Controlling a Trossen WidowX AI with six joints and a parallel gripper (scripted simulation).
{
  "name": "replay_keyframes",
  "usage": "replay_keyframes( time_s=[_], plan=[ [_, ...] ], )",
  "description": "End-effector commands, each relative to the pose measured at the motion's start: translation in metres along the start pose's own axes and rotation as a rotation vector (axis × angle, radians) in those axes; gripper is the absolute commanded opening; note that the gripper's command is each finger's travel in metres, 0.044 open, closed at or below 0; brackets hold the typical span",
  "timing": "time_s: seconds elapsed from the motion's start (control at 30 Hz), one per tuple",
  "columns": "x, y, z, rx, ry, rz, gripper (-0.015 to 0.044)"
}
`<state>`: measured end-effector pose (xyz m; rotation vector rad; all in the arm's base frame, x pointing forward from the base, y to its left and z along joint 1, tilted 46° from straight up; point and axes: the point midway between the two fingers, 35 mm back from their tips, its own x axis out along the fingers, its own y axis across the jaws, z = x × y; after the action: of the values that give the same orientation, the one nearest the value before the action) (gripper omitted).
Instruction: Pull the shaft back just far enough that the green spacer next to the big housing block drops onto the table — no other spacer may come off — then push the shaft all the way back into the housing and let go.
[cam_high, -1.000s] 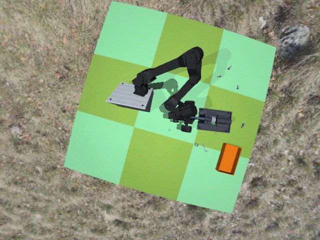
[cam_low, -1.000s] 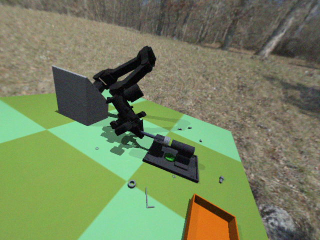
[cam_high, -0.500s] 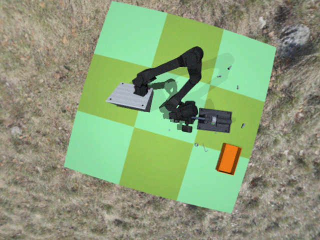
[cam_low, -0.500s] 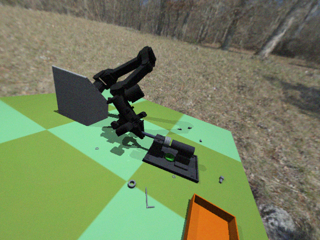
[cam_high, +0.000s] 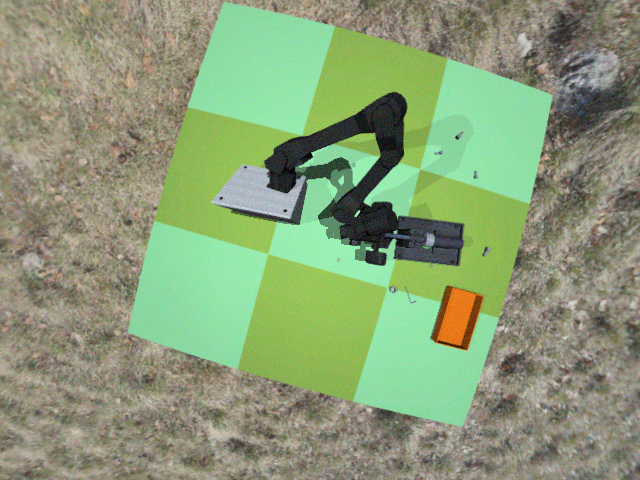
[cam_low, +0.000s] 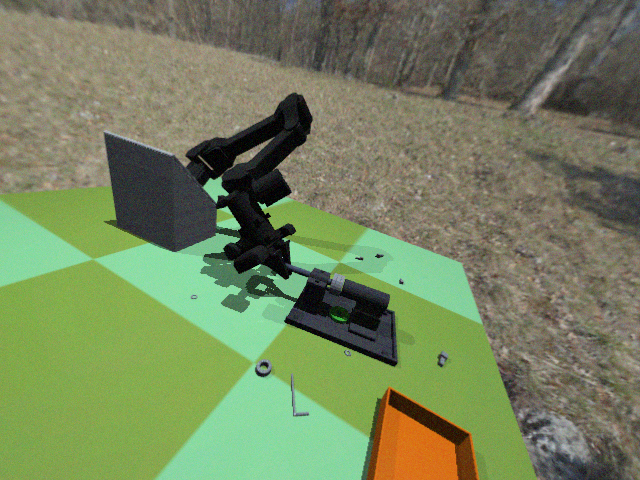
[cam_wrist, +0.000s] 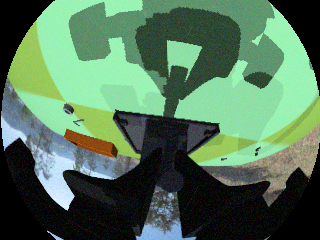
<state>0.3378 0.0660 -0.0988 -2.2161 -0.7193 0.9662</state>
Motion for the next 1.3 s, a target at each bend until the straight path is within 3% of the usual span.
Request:
replay_keyframes(
  time_s=[0.0, 1.27],
  plan=[
    [0.002, 0.000, -0.003, -0.001, 0.004, 0.000, 0.0000],
    [0.012, 0.000, -0.014, -0.001, 0.005, 0.000, 0.0000]
  ],
)
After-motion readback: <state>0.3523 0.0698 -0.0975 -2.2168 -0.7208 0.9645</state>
